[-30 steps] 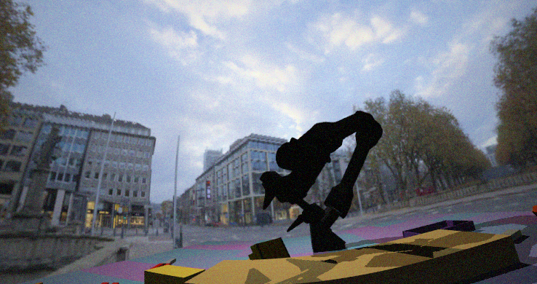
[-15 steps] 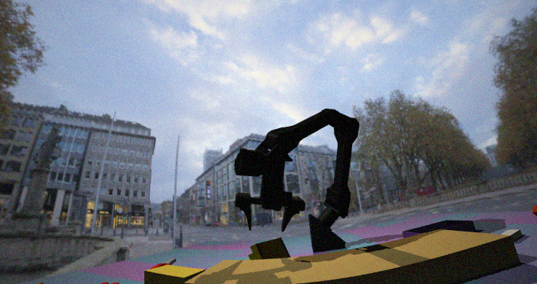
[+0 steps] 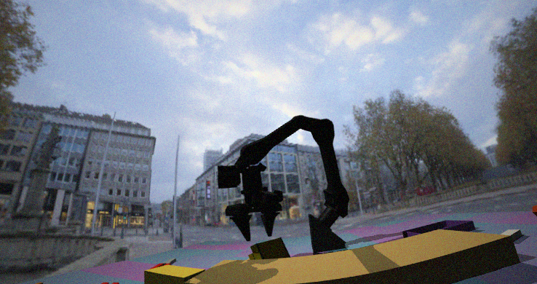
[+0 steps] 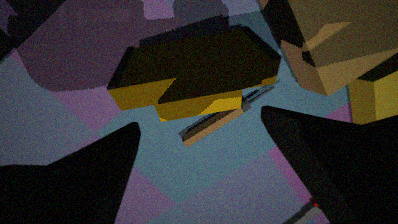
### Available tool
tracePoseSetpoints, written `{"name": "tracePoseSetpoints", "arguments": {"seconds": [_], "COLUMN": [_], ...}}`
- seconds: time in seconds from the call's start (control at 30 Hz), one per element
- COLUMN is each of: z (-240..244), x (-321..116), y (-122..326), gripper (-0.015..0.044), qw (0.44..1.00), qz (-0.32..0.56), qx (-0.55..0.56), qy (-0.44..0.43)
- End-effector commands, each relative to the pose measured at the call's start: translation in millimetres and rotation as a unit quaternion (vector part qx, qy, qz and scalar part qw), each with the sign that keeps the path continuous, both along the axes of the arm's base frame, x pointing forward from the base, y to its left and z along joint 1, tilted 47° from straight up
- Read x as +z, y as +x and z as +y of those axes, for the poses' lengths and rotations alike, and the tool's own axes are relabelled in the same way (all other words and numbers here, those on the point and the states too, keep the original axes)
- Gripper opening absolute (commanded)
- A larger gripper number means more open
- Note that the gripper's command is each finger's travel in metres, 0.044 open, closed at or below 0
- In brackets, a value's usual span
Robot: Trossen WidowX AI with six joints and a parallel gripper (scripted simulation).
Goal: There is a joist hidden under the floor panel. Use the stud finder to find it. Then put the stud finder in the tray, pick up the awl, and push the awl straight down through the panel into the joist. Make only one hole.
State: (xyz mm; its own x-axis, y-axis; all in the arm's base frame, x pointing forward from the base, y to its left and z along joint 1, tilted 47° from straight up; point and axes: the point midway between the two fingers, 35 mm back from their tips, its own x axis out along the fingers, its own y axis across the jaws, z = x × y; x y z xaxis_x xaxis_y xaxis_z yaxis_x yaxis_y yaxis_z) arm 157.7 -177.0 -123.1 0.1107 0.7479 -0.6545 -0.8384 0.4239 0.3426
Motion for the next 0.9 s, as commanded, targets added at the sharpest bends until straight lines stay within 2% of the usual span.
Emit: {"name": "tracePoseSetpoints", "arguments": {"seconds": [0.0,0.87], "z": [1.8,24.1], "x": [-3.4,-26.1], "y": [-0.1,3.8], "gripper": [0.044,0.044], "qw": [0.999,0.999], "qz": [-0.035,-0.036], "qx": [0.01,0.009], "qy": [0.011,0.011]}}
